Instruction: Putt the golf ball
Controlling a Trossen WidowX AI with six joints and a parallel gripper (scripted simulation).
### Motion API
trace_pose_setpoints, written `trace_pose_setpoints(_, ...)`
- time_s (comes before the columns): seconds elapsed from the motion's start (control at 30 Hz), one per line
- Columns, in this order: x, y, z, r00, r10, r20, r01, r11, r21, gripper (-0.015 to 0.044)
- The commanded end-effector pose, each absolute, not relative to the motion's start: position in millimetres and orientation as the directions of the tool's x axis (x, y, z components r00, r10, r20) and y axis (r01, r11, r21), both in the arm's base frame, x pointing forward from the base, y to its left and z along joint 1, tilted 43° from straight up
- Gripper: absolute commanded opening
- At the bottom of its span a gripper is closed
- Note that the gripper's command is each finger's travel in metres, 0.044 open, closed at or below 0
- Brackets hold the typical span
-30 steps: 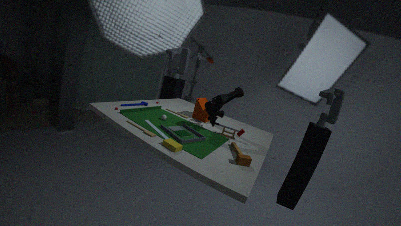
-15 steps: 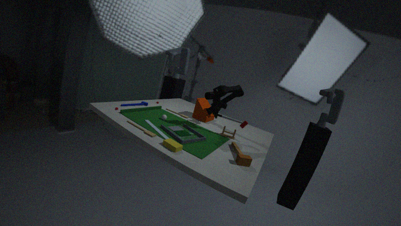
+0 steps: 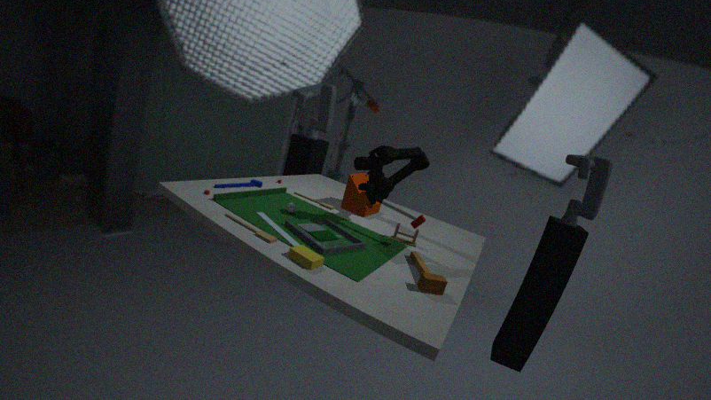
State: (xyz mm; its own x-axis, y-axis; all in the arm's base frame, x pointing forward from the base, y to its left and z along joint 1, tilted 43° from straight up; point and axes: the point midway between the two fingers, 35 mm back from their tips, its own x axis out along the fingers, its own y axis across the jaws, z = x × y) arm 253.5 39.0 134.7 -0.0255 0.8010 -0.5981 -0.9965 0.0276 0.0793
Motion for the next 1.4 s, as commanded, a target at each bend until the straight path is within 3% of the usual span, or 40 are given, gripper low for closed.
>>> trace_pose_setpoints(0.0,262.6,13.3,120.1,0.002,0.782,-0.623,-0.970,0.153,0.189,0.0000)
trace_pose_setpoints(0.3,271.1,-30.9,89.6,0.019,0.749,-0.663,-0.833,0.378,0.403,0.0000)
trace_pose_setpoints(0.7,270.9,-98.6,39.7,0.026,0.703,-0.711,-0.415,0.654,0.632,0.0000)
trace_pose_setpoints(1.2,242.1,-175.8,-28.4,0.012,0.664,-0.748,0.258,0.721,0.643,0.0000)
trace_pose_setpoints(1.37,240.1,-178.9,-31.5,0.011,0.662,-0.749,0.288,0.715,0.637,0.0000)
